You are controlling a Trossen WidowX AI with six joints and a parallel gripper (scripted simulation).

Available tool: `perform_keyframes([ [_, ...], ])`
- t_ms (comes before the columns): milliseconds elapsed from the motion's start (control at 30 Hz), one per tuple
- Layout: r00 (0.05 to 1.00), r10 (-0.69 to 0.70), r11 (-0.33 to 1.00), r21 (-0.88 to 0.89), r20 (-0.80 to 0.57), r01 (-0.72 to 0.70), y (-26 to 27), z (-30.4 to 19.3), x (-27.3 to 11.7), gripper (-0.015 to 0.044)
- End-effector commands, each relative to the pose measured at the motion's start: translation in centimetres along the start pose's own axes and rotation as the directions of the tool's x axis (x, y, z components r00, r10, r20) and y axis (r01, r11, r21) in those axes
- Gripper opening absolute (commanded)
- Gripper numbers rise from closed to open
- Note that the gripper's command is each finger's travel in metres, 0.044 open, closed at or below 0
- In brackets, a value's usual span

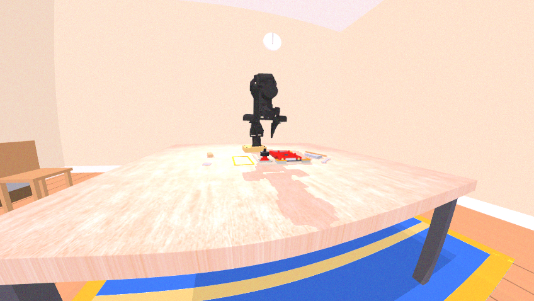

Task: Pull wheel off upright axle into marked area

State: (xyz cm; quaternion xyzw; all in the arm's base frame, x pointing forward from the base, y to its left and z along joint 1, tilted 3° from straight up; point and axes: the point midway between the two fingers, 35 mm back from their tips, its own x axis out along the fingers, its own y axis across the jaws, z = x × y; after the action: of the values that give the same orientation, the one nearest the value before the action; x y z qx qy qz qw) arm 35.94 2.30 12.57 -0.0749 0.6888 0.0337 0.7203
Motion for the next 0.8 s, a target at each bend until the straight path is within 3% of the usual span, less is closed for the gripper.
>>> perform_keyframes([
  [0, 1.000, 0.006, 1.000, -0.004, -0.002, -0.006, 0.1, 0.2, 1.4, 0.0300],
  [267, 1.000, 0.006, 1.000, -0.004, -0.002, -0.006, 0.2, 0.3, 6.7, 0.0300],
  [433, 1.000, 0.006, 1.000, -0.004, -0.002, -0.006, 0.2, 0.2, 7.1, 0.0300],
  [533, 1.000, 0.001, 1.000, -0.001, -0.009, -0.001, 0.1, 0.2, 6.8, 0.0221],
  [767, 1.000, 0.001, 1.000, -0.001, -0.009, -0.001, 0.1, 0.2, 6.8, 0.0175],
])
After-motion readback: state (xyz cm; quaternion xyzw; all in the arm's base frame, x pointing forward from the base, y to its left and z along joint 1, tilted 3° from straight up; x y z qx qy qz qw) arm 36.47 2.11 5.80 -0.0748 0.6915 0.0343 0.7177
